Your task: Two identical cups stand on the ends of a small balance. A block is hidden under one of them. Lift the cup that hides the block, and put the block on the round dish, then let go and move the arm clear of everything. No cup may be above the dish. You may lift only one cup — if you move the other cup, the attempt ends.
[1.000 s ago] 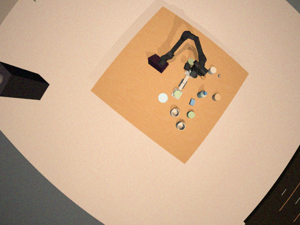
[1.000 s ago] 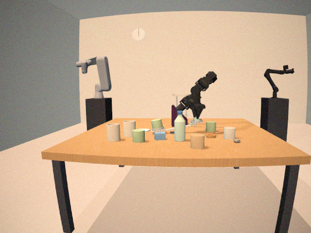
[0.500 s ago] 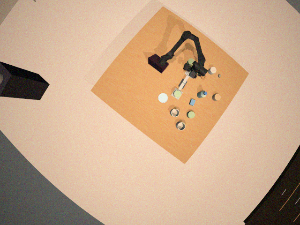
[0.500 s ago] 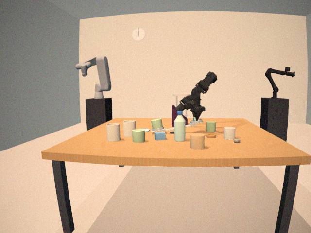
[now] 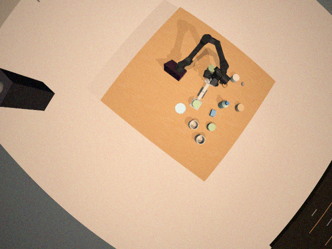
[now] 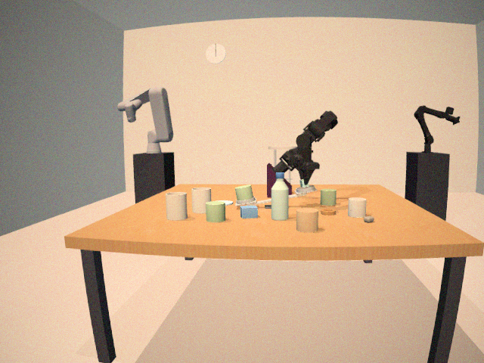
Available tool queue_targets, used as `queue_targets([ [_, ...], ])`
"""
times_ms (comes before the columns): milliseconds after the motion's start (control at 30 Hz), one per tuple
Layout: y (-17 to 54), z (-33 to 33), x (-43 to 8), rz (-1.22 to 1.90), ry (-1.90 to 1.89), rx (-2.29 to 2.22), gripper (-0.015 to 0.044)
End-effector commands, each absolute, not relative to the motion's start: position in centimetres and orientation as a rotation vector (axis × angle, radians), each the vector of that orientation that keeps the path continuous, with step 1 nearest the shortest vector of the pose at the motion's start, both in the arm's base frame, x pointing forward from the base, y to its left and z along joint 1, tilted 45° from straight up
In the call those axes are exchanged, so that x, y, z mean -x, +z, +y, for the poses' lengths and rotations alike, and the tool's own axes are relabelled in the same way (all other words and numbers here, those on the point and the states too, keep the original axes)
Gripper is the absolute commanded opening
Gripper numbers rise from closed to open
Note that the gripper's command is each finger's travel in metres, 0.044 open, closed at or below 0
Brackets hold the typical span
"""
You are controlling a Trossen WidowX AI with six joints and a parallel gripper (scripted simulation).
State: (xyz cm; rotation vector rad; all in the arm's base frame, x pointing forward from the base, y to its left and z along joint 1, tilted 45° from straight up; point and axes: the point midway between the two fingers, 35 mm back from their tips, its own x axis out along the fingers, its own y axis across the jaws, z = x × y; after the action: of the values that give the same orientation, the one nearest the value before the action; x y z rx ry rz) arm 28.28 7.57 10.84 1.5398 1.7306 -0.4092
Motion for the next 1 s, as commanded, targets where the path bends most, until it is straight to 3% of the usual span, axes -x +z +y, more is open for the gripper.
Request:
queue_targets([
  [0, 12.2, 6.0, -28.6, 1.723, -0.416, -1.543, 0.0000],
  [500, 16.4, 2.2, -28.0, 1.739, -0.432, -1.576, 0.0000],
  [967, 10.1, -3.1, -30.4, 1.714, -0.464, -1.563, 0.0000],
])
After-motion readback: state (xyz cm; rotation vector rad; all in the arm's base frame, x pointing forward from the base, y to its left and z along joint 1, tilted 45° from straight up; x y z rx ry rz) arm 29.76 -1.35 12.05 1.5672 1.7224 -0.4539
